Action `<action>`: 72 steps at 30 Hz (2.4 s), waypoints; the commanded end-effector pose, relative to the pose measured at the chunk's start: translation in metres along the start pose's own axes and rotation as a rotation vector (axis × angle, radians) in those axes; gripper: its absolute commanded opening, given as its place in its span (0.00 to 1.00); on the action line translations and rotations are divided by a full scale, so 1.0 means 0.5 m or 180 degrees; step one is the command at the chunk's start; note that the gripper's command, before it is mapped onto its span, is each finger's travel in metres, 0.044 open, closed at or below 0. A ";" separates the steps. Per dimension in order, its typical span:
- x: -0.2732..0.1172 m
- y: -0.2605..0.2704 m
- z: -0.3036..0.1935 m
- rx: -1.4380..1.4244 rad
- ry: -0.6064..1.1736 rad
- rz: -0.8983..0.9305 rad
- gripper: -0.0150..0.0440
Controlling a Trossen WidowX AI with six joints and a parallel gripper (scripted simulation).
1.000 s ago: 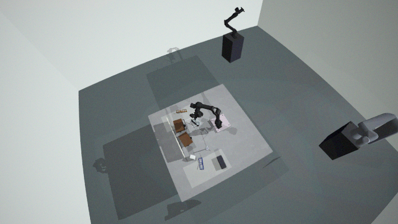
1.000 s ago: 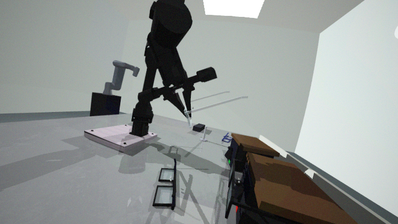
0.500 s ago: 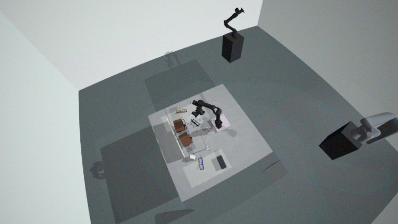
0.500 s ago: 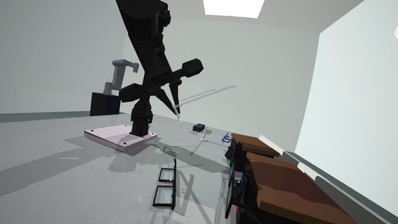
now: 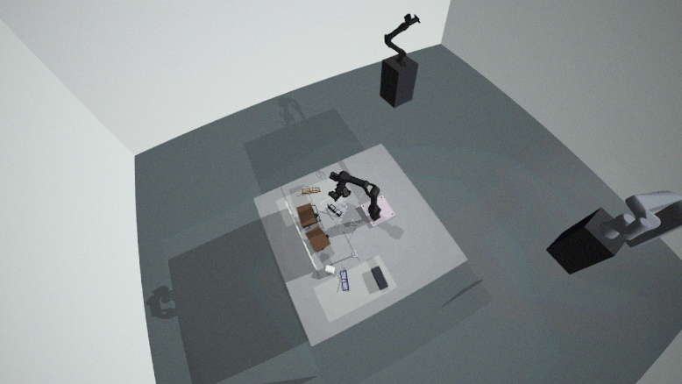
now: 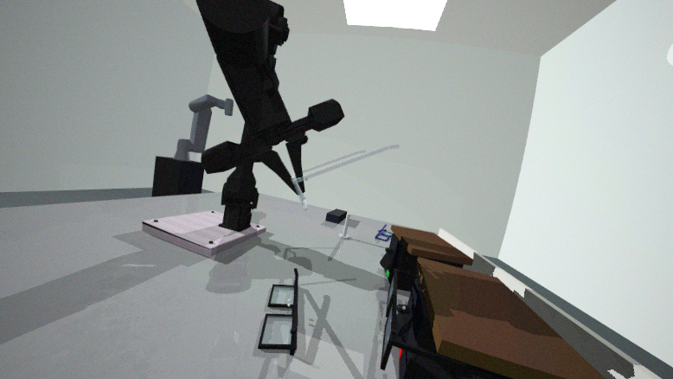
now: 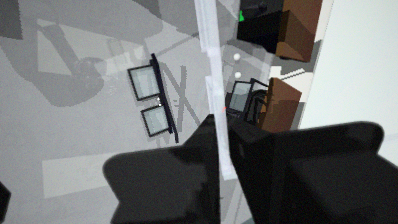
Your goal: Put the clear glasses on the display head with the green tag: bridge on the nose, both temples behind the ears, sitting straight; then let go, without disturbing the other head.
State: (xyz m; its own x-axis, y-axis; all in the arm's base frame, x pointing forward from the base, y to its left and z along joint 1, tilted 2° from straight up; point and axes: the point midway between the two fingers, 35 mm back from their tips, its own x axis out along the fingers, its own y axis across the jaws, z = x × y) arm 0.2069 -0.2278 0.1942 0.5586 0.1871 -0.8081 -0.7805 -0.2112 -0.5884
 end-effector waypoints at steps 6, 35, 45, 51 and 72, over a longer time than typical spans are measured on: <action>0.020 -0.008 0.019 0.0119 -0.0077 0.0168 0.25; 0.139 -0.042 0.181 0.0737 0.0045 0.1546 0.25; 0.158 -0.043 0.222 0.0827 0.0326 0.1827 0.25; 0.168 -0.037 0.220 0.0798 0.0406 0.1677 0.25; 0.214 -0.003 0.221 0.0819 0.0345 0.1657 0.25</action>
State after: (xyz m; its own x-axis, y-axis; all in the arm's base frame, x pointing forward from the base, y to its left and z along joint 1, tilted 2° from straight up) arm 0.2367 -0.1017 0.1157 0.1014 0.0259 -0.9945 -0.9948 -0.0052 -0.1015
